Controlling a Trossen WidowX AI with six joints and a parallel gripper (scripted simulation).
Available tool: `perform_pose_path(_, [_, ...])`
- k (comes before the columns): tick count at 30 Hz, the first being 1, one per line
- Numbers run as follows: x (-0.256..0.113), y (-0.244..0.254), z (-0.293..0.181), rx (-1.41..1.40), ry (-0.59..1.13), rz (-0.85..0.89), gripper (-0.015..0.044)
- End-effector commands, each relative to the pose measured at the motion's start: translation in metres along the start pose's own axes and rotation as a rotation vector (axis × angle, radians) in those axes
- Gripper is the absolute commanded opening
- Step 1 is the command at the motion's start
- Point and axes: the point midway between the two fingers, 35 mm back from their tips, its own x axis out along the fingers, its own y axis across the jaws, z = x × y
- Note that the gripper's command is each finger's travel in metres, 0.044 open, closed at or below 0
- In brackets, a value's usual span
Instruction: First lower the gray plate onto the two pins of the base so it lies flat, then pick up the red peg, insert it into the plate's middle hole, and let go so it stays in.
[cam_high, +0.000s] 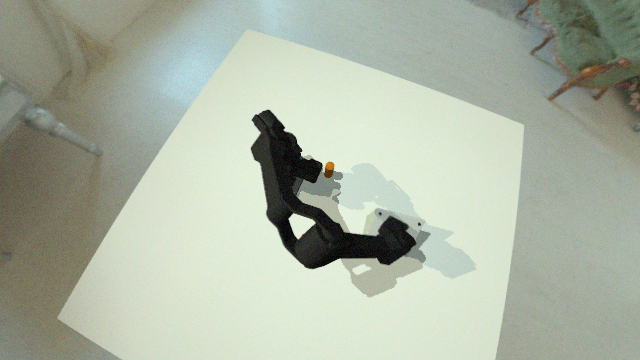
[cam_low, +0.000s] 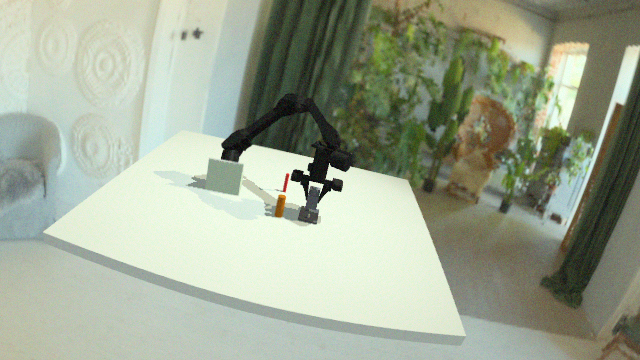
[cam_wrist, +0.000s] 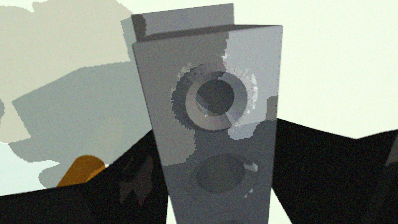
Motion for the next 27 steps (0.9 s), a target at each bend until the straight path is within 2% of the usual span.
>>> perform_pose_path(1, [0.007,0.001,-0.001,0.002,0.002,0.002,0.0])
perform_pose_path(23, [0.037,0.001,0.0,0.002,0.001,0.002,0.0])
perform_pose_path(27, [0.033,0.0,-0.001,-0.003,0.005,0.003,0.0])
